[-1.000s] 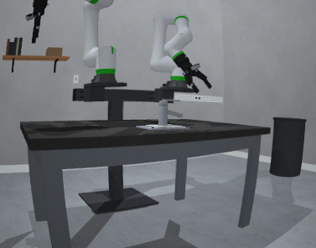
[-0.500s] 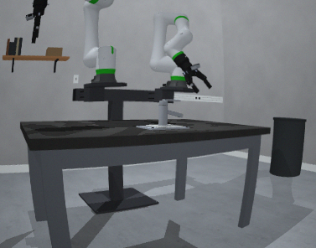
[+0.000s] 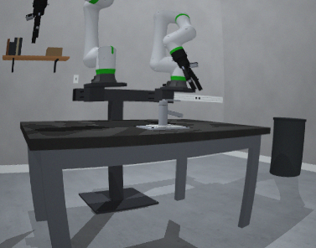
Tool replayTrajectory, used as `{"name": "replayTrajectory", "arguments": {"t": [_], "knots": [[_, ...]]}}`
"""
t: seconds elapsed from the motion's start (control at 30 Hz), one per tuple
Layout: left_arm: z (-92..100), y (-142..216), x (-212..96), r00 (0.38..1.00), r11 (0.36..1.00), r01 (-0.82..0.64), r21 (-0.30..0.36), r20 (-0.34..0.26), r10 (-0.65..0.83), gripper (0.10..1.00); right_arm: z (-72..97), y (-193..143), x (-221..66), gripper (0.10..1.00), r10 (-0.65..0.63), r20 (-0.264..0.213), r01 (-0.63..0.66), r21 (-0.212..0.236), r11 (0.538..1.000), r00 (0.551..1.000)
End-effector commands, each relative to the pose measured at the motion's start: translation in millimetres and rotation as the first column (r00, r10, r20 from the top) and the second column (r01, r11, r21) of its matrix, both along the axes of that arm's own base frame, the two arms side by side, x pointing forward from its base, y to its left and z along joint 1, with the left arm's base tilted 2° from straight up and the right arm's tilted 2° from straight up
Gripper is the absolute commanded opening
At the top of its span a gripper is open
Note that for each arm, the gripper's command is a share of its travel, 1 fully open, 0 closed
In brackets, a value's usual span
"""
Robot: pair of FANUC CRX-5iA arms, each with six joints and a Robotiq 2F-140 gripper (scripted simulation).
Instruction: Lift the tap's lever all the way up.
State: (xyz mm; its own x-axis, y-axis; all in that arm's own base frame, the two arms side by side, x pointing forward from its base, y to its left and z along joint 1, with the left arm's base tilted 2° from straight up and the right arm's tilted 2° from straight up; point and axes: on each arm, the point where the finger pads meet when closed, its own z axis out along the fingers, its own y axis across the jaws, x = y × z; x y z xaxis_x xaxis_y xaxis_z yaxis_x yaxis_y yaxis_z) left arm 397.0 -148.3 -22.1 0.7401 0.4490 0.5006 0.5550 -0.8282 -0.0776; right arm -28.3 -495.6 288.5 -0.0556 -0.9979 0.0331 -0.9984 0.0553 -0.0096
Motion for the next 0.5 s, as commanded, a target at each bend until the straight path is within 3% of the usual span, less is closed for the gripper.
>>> {"name": "replayTrajectory", "arguments": {"t": [0.0, 0.17, 0.2, 0.47], "knots": [[-1.2, -25, 4, 0.989, 0.986, -0.149, -0.075, -0.019, 0.148, 1.0, 0.9, 0, 0, 1.0, 0.0, 0.0, 0.0, -0.002, 1.0, 1.0], [-1.5, -41, 7, 0.972, 0.964, -0.235, -0.122, -0.038, 0.232, 1.0, 0.9, 0, 0, 1.0, 0.0, 0.0, 0.0, -0.002, 1.0, 1.0], [-1.3, -58, 9, 0.948, 0.934, -0.318, -0.164, -0.061, 0.312, 1.0, 0.9, 0, 0, 1.0, 0.0, 0.0, 0.0, -0.002, 1.0, 1.0], [1.1, -104, 19, 0.854, 0.815, -0.52, -0.254, -0.143, 0.5, 1.0, 0.9, 0, 0, 1.0, 0.0, 0.0, 0.0, -0.002, 1.0, 1.0]]}}
